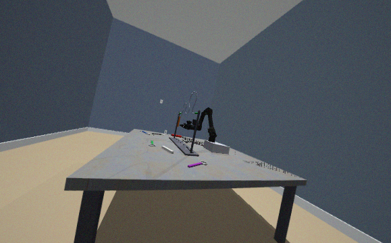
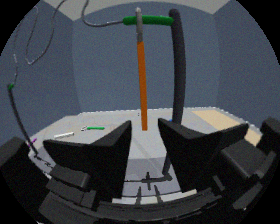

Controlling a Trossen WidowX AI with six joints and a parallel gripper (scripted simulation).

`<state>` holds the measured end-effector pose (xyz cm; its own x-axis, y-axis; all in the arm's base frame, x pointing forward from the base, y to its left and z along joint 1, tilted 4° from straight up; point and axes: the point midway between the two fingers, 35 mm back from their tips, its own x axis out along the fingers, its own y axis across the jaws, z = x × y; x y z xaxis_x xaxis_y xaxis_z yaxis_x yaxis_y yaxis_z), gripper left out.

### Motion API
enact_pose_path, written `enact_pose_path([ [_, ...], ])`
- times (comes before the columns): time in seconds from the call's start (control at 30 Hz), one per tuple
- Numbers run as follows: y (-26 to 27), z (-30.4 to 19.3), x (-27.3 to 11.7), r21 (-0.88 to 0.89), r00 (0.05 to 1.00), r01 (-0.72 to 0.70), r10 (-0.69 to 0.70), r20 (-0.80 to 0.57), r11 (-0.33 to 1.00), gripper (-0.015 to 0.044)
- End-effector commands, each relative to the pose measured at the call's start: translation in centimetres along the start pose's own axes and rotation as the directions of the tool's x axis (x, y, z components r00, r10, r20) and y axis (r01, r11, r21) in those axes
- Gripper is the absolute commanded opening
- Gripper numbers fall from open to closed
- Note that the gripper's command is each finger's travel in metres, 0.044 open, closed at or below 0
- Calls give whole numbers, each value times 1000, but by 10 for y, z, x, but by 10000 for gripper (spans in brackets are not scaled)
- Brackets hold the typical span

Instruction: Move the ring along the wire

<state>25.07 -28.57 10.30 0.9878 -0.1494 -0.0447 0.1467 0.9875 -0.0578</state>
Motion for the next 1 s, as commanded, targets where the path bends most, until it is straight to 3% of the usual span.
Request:
enact_pose_path([
  [0.0, -1, -1, 6, 11, 1000, 2, -2, -2, 1000, 160],
  [0.97, -2, 0, 53, 11, 1000, 3, -3, 3, 1000, 160],
])
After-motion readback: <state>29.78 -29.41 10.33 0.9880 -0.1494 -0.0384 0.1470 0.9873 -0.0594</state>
